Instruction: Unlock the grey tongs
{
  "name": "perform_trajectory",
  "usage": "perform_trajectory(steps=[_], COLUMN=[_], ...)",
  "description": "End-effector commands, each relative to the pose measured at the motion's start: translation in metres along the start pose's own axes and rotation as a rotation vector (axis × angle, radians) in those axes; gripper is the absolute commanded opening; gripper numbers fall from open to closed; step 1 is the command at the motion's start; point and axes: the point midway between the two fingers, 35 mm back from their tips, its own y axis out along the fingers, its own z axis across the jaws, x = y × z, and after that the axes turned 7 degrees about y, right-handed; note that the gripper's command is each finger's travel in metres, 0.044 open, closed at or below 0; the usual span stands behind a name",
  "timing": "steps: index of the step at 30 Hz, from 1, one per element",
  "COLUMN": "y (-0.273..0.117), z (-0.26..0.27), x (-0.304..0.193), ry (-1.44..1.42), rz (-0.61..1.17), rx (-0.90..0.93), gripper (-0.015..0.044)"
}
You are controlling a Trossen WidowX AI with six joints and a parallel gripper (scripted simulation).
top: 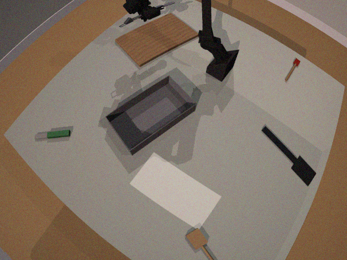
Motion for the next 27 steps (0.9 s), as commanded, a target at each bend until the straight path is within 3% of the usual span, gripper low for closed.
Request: perform_trajectory(steps=[1,27], y=[-0.003,0.017], z=[-0.002,0.030], x=[-0.003,-0.019], ry=[0.007,-0.104], rz=[-0.009,-0.126], rx=[-0.008,0.283], gripper=[-0.0150,-0.0150])
